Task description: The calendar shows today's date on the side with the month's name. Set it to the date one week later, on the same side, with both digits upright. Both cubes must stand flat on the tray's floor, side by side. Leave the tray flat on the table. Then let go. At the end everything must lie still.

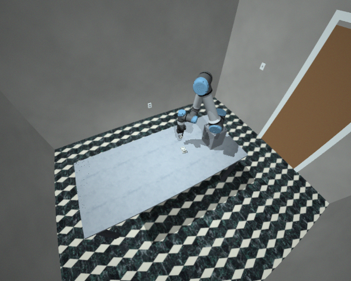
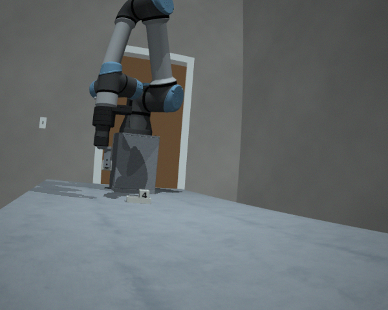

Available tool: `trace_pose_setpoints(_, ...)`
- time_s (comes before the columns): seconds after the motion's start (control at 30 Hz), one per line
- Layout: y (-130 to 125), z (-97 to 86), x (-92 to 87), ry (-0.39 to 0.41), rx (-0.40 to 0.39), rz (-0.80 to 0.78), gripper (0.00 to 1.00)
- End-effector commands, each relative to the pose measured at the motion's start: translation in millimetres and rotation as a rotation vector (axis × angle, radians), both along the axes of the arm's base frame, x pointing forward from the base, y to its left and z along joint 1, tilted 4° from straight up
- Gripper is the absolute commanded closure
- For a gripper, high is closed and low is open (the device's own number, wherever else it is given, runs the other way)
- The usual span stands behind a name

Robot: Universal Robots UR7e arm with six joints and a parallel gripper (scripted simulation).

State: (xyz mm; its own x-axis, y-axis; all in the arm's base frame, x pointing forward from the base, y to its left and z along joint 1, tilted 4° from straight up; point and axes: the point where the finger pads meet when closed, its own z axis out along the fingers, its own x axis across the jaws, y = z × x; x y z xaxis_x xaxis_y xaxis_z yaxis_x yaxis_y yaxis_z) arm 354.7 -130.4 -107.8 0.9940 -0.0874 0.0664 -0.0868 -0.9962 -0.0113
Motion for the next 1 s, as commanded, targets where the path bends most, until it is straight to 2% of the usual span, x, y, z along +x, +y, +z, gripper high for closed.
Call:
trace_pose_setpoints(0.0,0,4.6,-0.3,0.0,0.0,0.0,0.4)
trace_pose_setpoints(0.5,2,5.7,0.0,0.0,0.0,0.0,0.4)
trace_pose_setpoints(0.6,19,8.0,3.0,0.0,0.0,0.002,0.4)
trace_pose_setpoints(0.8,81,15.5,6.6,0.0,-0.001,0.009,0.4)
trace_pose_setpoints(0.97,92,16.8,6.2,-0.001,-0.001,0.01,0.4)
